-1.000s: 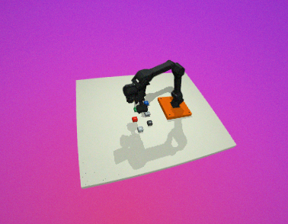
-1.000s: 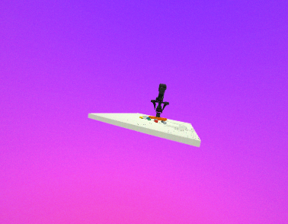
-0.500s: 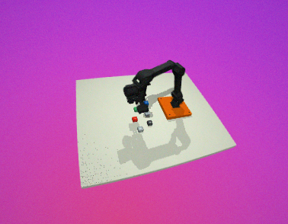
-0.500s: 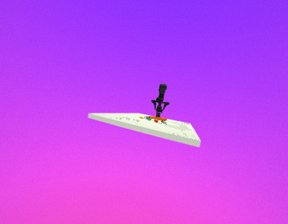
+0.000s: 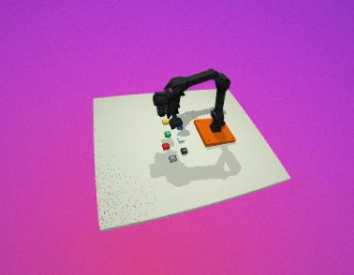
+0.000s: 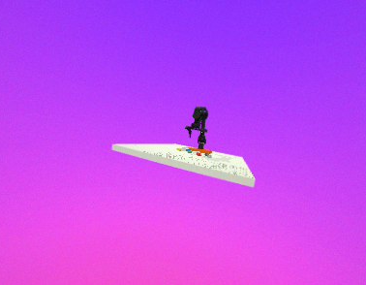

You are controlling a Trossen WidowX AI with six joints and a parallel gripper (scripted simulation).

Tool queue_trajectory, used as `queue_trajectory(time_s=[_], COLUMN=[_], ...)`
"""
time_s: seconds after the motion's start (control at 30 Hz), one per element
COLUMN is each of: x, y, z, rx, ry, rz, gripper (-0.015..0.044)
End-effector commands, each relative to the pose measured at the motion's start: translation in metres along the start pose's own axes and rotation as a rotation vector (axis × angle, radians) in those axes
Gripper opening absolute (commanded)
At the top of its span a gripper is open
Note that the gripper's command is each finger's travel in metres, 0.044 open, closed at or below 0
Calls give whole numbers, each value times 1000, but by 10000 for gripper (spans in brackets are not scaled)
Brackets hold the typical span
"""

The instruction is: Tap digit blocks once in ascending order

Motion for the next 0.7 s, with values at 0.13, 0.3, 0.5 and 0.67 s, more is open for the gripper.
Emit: queue_trajectory(time_s=[0.13, 0.3, 0.5, 0.67], x=[0, 0, 0, -1], y=[9, 9, 9, 8], z=[-13, -13, -13, -24], rx=[-6, -6, -6, -6], ry=[-1, -1, -1, 0], rz=[-2, -2, -2, -2], gripper=[400, 400, 400, 400])
Point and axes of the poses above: the point midway between the two fingers, 35 mm back from their tips, its own x axis out along the fingers, its own z axis across the jaws, y = z × x, the point moved 8 cm from there along -x, back along the fingers, and after that the axes turned 2 degrees about -x, right-handed, at the moved point
